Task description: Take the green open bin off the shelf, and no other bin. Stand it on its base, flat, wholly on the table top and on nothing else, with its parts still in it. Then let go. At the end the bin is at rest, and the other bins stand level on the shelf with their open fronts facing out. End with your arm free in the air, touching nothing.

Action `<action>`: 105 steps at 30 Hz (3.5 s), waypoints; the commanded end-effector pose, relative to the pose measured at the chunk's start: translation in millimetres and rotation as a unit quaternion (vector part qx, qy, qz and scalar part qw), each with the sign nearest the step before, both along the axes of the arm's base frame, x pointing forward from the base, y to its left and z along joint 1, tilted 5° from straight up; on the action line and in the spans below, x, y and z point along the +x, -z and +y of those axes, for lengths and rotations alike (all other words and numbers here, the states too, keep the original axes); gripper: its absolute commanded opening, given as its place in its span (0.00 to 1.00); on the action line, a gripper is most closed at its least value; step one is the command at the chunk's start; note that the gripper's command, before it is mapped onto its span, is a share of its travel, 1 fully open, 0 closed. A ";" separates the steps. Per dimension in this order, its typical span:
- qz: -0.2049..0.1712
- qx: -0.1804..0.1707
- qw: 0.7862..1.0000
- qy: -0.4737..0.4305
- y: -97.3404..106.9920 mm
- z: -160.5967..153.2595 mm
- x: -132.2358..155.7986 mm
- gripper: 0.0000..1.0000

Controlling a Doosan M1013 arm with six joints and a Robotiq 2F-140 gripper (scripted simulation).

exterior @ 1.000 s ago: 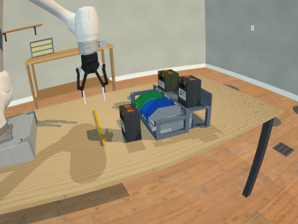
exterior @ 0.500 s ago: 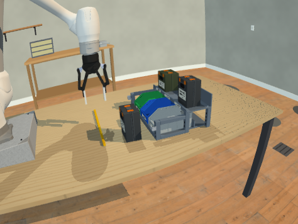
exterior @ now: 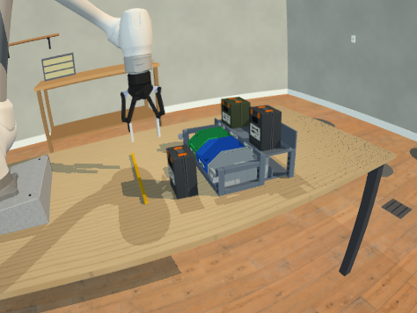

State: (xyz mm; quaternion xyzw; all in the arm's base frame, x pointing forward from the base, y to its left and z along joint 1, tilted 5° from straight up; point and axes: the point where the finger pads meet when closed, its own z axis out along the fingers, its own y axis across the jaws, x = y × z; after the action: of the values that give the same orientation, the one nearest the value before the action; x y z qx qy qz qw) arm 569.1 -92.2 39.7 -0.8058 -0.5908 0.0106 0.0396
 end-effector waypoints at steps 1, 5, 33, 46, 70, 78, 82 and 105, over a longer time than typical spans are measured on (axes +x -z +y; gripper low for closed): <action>0.000 0.000 1.000 0.000 0.7 0.1 10.0 0.57; 0.000 0.000 1.000 0.000 3.7 0.3 49.9 0.57; 0.000 0.000 1.000 0.000 7.3 0.5 99.7 0.57; 0.000 0.000 1.000 0.000 11.4 0.8 154.5 0.57; 0.000 0.000 1.000 0.000 15.2 1.1 202.9 0.57; 0.000 0.000 1.000 0.000 14.9 1.1 196.9 0.57; 0.000 0.000 1.000 0.000 14.9 1.1 196.9 0.57; 0.000 0.000 1.000 0.000 14.3 1.1 190.4 0.57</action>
State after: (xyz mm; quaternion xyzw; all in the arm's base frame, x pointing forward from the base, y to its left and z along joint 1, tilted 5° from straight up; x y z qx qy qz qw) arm 760.3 -91.2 25.3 -0.8058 -0.5908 0.0107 0.0397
